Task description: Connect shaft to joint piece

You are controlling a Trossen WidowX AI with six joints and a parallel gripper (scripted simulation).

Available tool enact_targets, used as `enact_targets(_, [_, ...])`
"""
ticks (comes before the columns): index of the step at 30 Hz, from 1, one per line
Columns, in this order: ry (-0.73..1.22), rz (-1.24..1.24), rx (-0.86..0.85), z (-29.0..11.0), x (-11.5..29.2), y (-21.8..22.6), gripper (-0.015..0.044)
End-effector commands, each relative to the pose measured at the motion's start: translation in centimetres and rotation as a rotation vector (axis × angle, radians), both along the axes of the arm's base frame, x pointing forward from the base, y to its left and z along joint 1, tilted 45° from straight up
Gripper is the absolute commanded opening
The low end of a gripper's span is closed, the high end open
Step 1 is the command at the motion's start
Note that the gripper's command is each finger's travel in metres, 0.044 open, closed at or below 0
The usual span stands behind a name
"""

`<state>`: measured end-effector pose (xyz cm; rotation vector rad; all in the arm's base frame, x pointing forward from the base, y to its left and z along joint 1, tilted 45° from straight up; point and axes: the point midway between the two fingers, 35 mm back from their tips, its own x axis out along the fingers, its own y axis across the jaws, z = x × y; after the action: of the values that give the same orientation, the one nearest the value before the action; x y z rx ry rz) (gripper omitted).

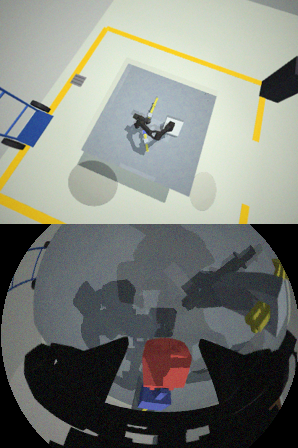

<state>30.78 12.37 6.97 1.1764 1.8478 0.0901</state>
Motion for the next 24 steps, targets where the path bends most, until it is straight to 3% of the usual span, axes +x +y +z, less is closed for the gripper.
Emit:
enact_targets(1, [0.003, 0.0, 0.003, -0.4, -0.2, 0.6, 0.044])
enact_targets(11, [0.004, 0.0, 0.005, -1.2, -0.4, 1.7, 0.044])
enact_targets(21, [0.004, 0.0, 0.005, -1.2, -0.4, 1.7, 0.0182])
enact_targets(24, [0.004, 0.0, 0.005, -1.2, -0.4, 1.7, 0.0182])
